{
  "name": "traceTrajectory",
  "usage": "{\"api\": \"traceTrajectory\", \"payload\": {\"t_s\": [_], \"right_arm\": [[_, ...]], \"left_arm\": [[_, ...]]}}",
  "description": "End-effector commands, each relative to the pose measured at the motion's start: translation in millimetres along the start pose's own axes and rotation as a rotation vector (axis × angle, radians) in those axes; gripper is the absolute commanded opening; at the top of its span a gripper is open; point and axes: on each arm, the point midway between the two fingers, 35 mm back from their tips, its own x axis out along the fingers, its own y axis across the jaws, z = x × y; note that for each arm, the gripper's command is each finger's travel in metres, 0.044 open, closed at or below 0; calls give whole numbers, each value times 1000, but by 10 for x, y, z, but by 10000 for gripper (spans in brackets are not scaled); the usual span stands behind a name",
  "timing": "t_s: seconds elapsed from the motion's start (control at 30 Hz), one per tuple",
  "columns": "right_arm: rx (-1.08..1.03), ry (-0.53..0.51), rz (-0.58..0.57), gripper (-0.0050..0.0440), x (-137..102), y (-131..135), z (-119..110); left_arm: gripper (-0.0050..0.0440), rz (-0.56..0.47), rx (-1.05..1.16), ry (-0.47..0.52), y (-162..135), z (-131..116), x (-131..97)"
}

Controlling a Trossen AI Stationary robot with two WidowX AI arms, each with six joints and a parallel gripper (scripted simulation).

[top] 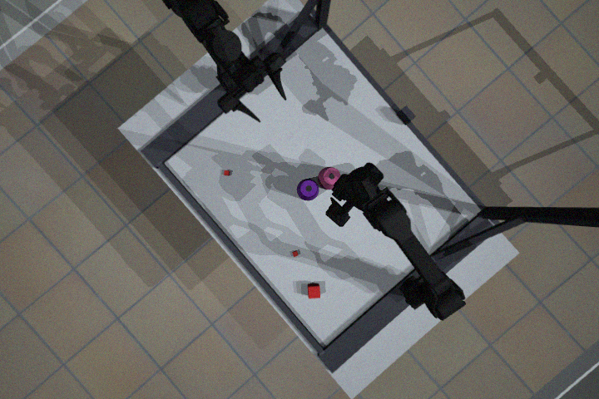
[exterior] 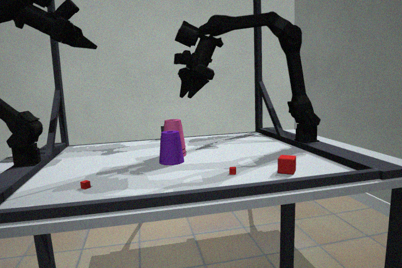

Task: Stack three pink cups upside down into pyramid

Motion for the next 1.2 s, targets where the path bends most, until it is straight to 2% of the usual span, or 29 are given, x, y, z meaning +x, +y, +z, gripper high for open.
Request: {"api": "traceTrajectory", "payload": {"t_s": [0.0,0.1,0.13,0.17,0.37,0.53,0.93,1.07,1.17], "right_arm": [[-94,-54,67,400,-56,119,91],[-96,-54,68,400,-54,121,93],[-95,-52,67,400,-46,118,93],[-95,-52,66,400,-47,116,93],[-95,-53,66,400,-51,117,98],[-91,-55,61,400,-61,110,106],[-91,-55,61,400,-61,110,106],[-91,-55,61,400,-61,110,106],[-91,-55,61,400,-61,110,106]], "left_arm": [[400,-26,44,13,-75,82,75],[400,-19,32,9,-109,62,155],[376,-10,17,7,-120,41,220],[372,1,-2,2,-133,15,294],[372,40,-95,-50,-219,-28,608],[372,42,-101,-51,-200,-21,796],[372,39,-103,-63,-190,38,891],[276,35,-104,-72,-198,50,854],[262,35,-103,-72,-201,50,853]]}}
